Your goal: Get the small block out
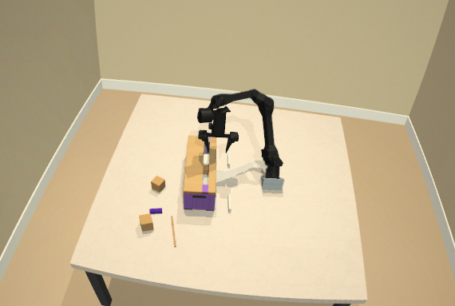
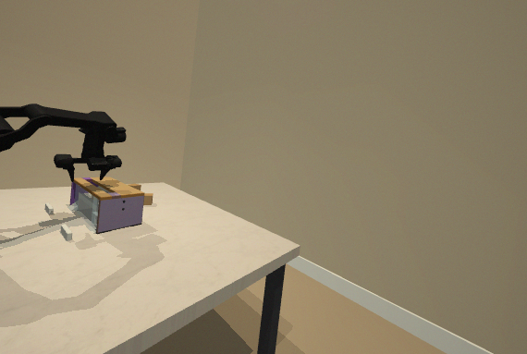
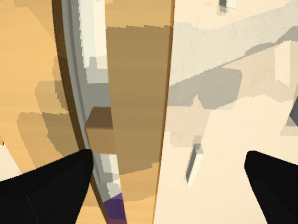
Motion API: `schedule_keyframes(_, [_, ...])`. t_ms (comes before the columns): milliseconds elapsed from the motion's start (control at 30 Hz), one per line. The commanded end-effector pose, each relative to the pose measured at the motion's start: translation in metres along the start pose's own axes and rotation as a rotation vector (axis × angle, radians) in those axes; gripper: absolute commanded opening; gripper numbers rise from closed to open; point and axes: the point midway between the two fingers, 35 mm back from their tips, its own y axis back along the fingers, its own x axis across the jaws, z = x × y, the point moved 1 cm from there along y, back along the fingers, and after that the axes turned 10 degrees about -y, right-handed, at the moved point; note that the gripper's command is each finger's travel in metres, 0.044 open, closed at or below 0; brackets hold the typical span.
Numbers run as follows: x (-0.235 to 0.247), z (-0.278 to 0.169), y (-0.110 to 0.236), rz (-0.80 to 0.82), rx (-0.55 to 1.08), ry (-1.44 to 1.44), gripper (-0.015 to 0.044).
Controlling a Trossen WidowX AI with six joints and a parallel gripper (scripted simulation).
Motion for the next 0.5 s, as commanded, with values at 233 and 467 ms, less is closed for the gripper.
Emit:
schedule_keyframes(233, [0.0,0.0,-0.015,-0.013,-0.002,-0.007,0.04])
schedule_keyframes(467, [0.002,0.002,-0.026,-0.012,-0.002,-0.007,0.04])
